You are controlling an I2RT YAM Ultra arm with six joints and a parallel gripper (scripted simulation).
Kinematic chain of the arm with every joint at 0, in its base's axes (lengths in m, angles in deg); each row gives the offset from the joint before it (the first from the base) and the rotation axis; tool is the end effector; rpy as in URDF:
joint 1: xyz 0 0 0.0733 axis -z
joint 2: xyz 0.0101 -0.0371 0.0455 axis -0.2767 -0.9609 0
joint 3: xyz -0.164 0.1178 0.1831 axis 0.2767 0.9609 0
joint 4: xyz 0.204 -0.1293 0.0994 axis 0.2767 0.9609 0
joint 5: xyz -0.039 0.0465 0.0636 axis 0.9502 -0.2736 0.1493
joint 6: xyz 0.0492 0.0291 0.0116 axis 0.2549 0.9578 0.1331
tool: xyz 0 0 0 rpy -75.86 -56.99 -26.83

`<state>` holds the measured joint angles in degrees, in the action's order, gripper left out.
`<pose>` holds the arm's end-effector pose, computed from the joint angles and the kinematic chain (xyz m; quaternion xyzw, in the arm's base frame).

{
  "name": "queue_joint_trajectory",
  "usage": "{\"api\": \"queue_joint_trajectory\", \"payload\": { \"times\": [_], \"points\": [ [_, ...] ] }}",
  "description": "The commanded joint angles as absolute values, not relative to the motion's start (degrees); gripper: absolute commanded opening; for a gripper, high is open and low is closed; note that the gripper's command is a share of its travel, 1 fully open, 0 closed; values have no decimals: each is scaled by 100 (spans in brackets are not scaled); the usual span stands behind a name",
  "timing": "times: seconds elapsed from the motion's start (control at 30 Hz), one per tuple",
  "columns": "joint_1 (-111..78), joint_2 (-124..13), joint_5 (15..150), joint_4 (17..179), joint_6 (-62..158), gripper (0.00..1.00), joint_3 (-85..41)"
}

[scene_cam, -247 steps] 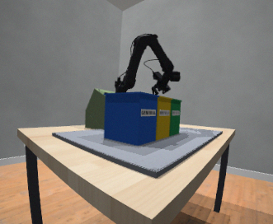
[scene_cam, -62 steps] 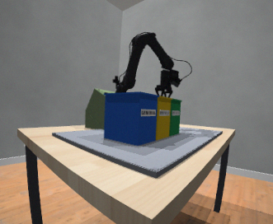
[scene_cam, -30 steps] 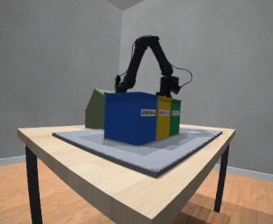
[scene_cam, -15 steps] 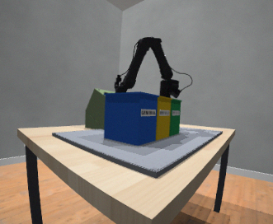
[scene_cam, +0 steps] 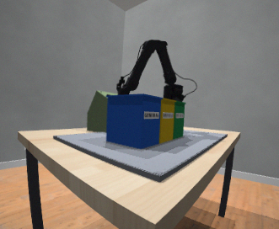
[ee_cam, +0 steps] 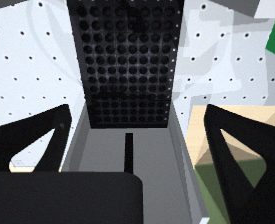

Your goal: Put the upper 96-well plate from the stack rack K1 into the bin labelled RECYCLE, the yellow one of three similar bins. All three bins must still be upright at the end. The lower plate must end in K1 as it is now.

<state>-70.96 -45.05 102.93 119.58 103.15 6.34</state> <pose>0.1668 0.2134 0.1590 0.0201 0.9724 0.0195 0.2318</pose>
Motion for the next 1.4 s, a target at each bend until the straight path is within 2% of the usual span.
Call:
{"api": "queue_joint_trajectory", "payload": {
  "times": [0.0,1.37],
  "points": [
    [-7074,-4566,10275,11726,10236,100,716],
    [-6635,-5694,10193,10215,9805,100,918]
  ]
}}
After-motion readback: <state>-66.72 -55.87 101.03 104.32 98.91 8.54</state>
